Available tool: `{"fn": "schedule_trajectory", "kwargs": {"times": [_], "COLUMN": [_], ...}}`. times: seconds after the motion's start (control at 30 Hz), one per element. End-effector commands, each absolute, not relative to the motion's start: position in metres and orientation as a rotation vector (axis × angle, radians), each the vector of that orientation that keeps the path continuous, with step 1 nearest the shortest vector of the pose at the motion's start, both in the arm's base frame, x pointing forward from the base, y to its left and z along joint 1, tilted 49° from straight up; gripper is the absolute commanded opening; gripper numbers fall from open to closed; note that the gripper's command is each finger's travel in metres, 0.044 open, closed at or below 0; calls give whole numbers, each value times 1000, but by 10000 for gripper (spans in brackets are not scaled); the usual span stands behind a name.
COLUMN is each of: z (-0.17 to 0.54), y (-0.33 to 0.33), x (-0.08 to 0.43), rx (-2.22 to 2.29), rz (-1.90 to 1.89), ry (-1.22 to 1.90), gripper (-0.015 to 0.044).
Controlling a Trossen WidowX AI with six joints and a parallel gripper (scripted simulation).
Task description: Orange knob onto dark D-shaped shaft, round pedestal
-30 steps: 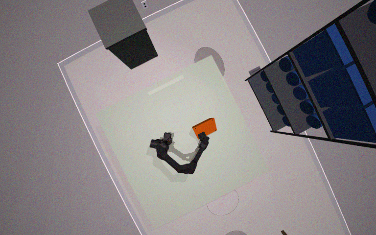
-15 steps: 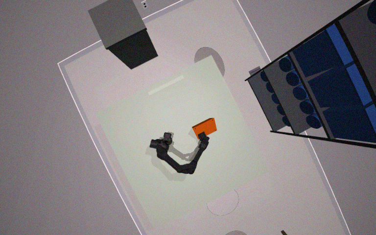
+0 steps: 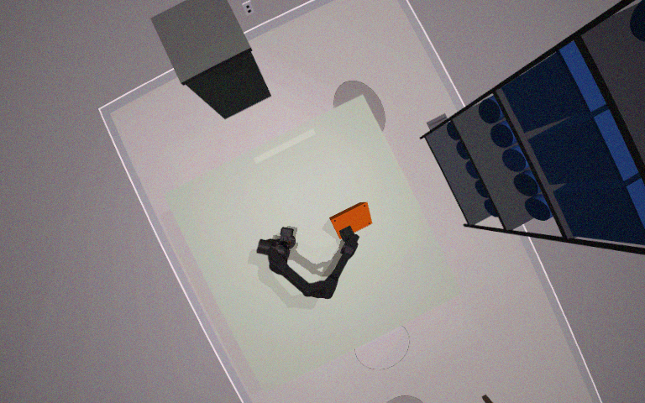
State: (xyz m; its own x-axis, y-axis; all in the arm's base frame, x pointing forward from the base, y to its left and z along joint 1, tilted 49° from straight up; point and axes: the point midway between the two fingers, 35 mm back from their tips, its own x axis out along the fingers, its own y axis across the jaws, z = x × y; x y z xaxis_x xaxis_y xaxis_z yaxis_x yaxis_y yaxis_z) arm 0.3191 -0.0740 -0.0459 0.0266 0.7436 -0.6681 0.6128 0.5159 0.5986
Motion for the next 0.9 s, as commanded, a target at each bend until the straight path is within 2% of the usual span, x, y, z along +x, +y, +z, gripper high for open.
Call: {"fn": "schedule_trajectory", "kwargs": {"times": [0.0,0.73,0.87], "z": [-48,-54,-54], "y": [-71,-65,-65], "x": [320,319,319], "rx": [1180,1224,1224], "rz": [141,88,88], "ry": [1663,1680,1680], "gripper": [0,0,105]}}
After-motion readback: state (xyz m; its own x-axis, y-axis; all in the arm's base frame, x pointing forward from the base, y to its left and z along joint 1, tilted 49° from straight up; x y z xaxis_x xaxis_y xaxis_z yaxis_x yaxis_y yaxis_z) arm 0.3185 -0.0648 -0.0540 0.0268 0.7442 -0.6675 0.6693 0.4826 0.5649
